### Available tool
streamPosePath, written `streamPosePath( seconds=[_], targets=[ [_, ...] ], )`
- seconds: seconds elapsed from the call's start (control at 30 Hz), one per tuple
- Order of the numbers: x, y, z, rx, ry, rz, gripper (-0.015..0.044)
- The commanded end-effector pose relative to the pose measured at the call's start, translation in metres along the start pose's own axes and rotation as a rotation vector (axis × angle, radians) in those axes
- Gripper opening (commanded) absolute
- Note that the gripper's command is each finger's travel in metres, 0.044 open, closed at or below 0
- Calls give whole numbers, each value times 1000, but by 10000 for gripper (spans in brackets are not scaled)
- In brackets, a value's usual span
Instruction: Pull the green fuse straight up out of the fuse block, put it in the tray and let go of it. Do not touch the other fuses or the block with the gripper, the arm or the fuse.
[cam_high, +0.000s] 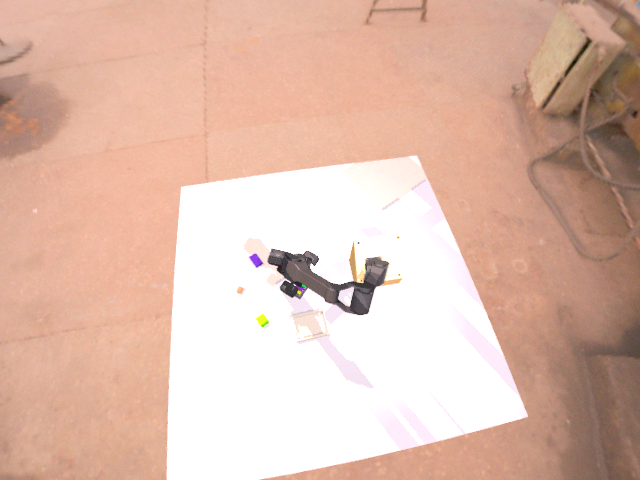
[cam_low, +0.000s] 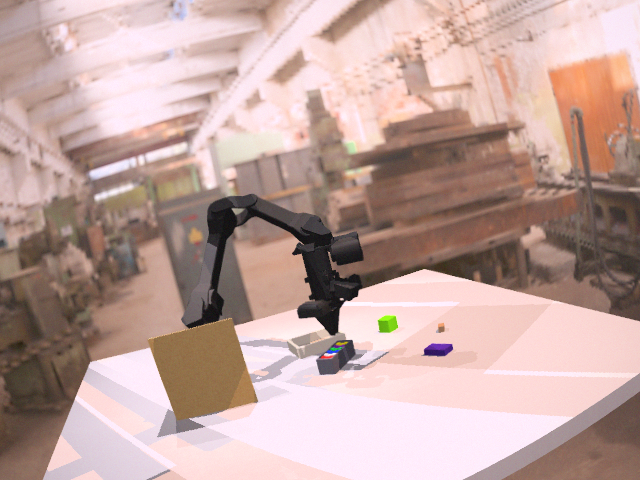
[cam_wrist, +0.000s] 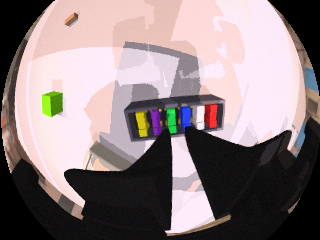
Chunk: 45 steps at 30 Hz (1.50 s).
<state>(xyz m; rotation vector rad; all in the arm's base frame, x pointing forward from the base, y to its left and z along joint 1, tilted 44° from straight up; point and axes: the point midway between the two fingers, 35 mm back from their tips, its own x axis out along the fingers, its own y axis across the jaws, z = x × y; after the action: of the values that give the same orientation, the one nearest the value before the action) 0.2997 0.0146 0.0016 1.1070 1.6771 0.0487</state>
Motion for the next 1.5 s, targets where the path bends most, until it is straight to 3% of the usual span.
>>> streamPosePath(
  seconds=[0.0, 1.47],
  targets=[
    [1, 0, -4, 16, 9, 6, 62],
    [32, 0, -5, 16, 10, 7, 62]
  ],
)
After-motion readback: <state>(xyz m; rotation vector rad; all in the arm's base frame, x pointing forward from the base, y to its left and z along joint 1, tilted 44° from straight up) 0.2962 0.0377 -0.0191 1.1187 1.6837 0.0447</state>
